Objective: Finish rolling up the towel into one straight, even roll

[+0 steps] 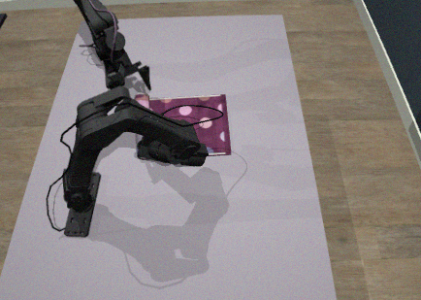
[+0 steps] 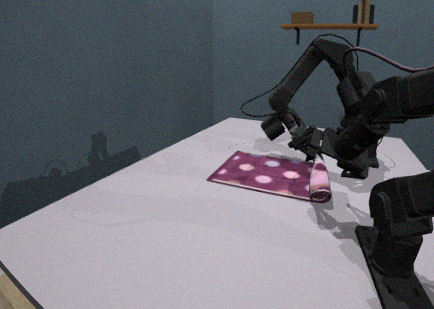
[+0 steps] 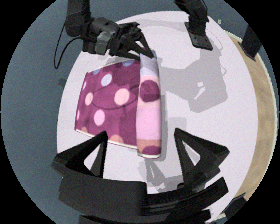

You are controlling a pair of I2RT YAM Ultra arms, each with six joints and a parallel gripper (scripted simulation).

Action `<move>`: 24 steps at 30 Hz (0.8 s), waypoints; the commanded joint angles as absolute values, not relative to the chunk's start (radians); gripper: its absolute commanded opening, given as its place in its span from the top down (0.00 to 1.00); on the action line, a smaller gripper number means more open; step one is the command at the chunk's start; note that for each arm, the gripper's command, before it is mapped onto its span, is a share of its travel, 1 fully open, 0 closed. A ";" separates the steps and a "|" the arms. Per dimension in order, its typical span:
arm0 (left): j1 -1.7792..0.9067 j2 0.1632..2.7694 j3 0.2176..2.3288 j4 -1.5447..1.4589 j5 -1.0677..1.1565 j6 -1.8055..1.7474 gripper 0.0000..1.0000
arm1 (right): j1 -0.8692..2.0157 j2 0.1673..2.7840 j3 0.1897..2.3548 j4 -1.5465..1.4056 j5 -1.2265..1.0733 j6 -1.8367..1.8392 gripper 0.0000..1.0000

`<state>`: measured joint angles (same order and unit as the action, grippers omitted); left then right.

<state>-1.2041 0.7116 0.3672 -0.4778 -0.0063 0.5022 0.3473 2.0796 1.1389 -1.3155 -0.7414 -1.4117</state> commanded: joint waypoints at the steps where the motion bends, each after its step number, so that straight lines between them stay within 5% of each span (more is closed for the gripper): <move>1: -1.165 0.729 0.369 -0.443 0.039 0.560 0.02 | 0.337 2.105 1.146 -1.301 -0.733 -1.420 0.81; 24: -1.205 0.875 0.169 -0.099 0.016 0.530 0.02 | 0.337 2.105 1.147 -1.301 -0.733 -1.420 0.81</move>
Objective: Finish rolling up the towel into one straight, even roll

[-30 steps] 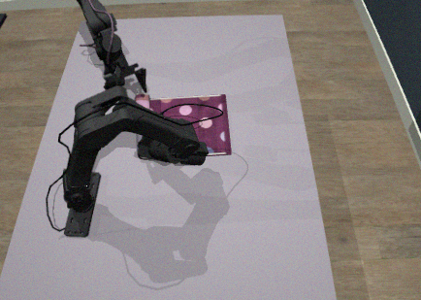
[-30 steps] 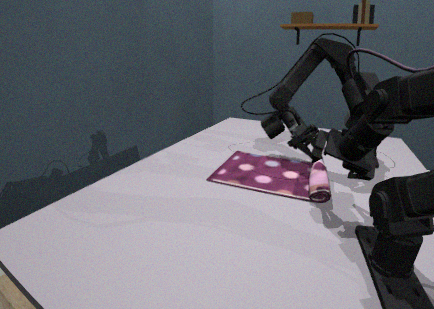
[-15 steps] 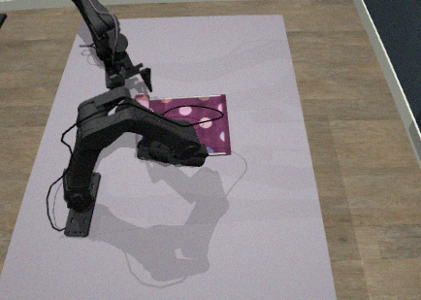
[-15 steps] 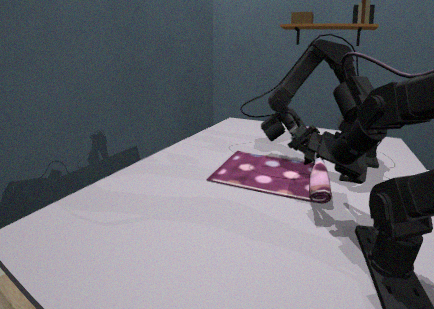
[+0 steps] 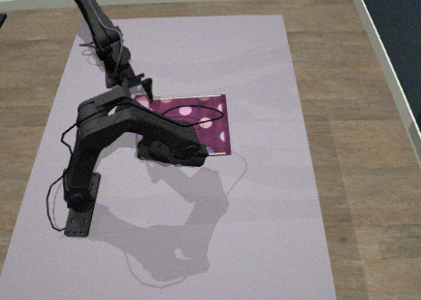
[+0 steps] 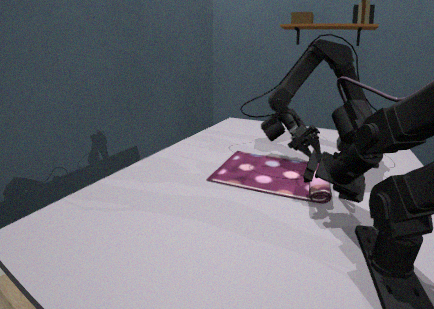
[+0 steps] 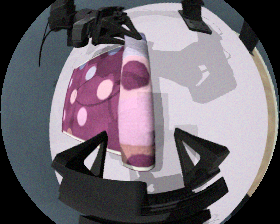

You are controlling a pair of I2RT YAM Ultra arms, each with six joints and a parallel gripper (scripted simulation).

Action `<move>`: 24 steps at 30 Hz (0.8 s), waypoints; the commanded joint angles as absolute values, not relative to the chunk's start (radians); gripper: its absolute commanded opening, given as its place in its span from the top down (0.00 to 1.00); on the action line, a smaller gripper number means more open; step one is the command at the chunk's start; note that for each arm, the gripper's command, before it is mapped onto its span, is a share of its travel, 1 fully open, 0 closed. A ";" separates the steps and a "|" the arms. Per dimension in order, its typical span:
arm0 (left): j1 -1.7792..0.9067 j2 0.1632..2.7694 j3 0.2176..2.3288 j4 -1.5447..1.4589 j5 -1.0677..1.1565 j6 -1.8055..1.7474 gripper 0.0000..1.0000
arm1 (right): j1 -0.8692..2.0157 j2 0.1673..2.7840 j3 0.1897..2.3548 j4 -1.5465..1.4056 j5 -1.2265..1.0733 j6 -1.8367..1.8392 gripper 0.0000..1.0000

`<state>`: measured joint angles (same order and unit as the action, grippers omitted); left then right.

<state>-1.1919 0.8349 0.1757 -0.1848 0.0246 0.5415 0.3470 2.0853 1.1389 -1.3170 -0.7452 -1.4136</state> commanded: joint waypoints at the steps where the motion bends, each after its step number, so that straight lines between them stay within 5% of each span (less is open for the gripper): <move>1: -1.205 0.875 0.169 -0.099 0.016 0.530 0.02 | 0.337 2.105 1.147 -1.301 -0.733 -1.420 0.81; 17: -1.205 0.922 0.166 -0.048 0.014 0.530 0.66 | 0.337 2.105 1.147 -1.301 -0.733 -1.420 0.81; 24: -1.205 0.922 0.166 -0.048 0.014 0.530 0.71 | 0.337 2.105 1.147 -1.301 -0.733 -1.420 0.81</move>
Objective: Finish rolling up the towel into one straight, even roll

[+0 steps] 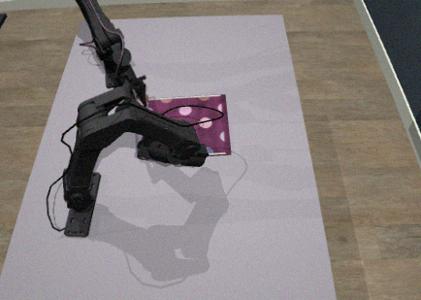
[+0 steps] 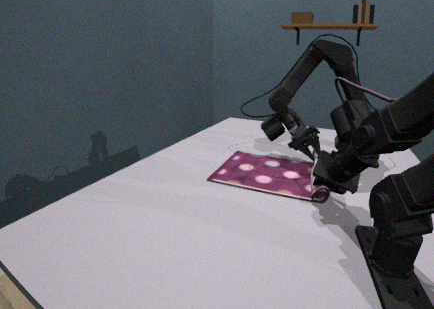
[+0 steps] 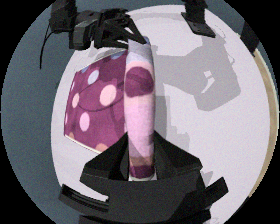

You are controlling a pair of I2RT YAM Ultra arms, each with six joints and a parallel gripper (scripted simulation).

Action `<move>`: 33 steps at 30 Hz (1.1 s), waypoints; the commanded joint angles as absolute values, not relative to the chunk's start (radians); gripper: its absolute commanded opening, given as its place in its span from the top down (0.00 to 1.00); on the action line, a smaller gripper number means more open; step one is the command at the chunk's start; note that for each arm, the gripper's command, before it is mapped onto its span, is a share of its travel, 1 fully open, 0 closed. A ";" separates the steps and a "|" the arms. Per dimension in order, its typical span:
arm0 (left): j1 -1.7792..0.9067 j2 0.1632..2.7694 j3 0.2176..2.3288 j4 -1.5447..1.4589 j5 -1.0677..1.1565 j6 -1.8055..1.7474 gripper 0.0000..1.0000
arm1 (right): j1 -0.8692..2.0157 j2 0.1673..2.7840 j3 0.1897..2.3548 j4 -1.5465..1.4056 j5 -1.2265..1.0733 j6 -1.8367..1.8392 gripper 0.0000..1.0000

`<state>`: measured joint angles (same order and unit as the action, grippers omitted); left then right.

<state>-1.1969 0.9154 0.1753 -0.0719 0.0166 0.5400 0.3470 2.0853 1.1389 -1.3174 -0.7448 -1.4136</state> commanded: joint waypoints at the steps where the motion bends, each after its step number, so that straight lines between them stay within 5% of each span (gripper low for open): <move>1: -1.205 0.922 0.166 -0.048 0.014 0.530 0.72 | 0.337 2.105 1.147 -1.301 -0.733 -1.420 0.81; 12: -1.205 0.922 0.166 -0.048 0.014 0.530 0.79 | 0.337 2.105 1.147 -1.301 -0.733 -1.420 0.81; 27: -1.205 0.922 0.166 -0.048 0.014 0.530 0.79 | 0.337 2.076 1.160 -1.344 -0.733 -1.419 0.15; 33: -1.191 0.927 0.173 -0.058 0.035 0.529 0.79 | 0.318 2.077 1.188 -1.381 -0.720 -1.437 0.15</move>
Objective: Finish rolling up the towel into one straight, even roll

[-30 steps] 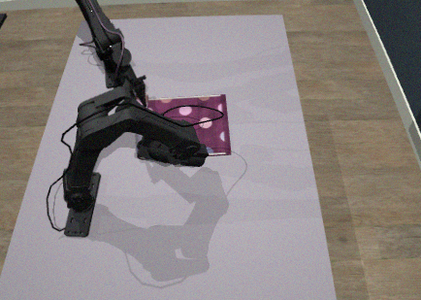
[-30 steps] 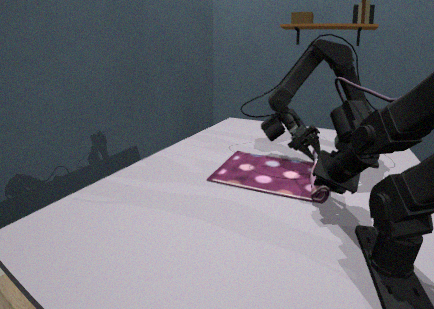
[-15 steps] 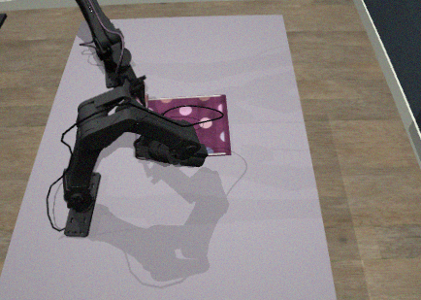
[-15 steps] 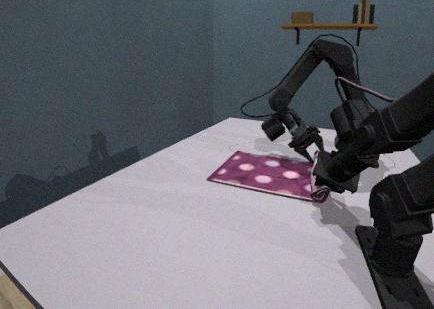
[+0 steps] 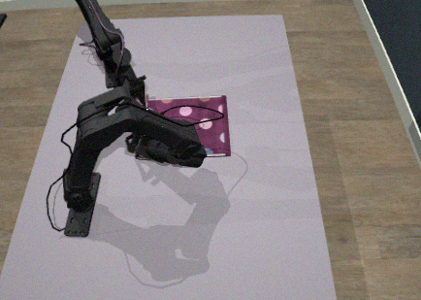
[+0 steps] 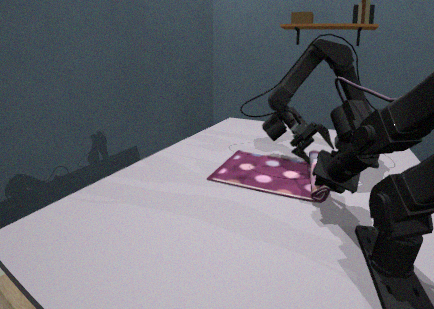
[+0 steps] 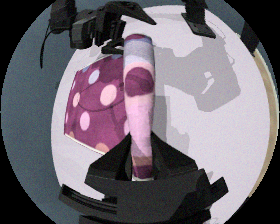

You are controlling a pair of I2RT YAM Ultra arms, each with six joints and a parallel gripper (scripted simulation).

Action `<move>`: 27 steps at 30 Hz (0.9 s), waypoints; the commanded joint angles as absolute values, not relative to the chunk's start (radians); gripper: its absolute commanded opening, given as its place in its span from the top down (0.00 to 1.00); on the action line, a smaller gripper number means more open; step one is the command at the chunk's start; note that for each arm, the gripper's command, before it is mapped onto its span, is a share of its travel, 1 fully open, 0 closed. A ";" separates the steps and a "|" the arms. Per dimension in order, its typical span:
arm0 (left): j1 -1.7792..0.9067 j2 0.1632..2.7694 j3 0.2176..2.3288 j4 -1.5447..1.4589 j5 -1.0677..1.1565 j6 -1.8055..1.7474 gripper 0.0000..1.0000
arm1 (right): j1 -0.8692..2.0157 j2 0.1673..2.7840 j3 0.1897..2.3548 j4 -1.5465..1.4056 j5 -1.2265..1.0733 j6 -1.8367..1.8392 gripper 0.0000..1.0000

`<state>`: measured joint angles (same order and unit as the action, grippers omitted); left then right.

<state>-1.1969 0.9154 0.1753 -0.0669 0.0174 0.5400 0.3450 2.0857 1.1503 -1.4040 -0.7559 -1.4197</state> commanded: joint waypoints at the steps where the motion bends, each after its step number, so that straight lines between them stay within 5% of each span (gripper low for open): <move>1: -1.183 0.929 0.178 -0.064 0.046 0.529 0.79 | 0.309 2.079 1.201 -1.398 -0.714 -1.445 0.15; 16: -0.981 1.041 0.291 -0.196 0.336 0.533 0.79 | 0.193 2.077 1.370 -1.571 -0.648 -1.516 0.15; 27: -0.782 1.264 0.446 -0.369 0.638 0.580 0.79 | 0.227 1.876 1.196 -1.380 -0.665 -1.540 0.11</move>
<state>-0.8173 1.2114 0.3962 -0.2638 0.5198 0.5541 0.2054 1.9789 1.2549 -1.4776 -0.6479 -1.5299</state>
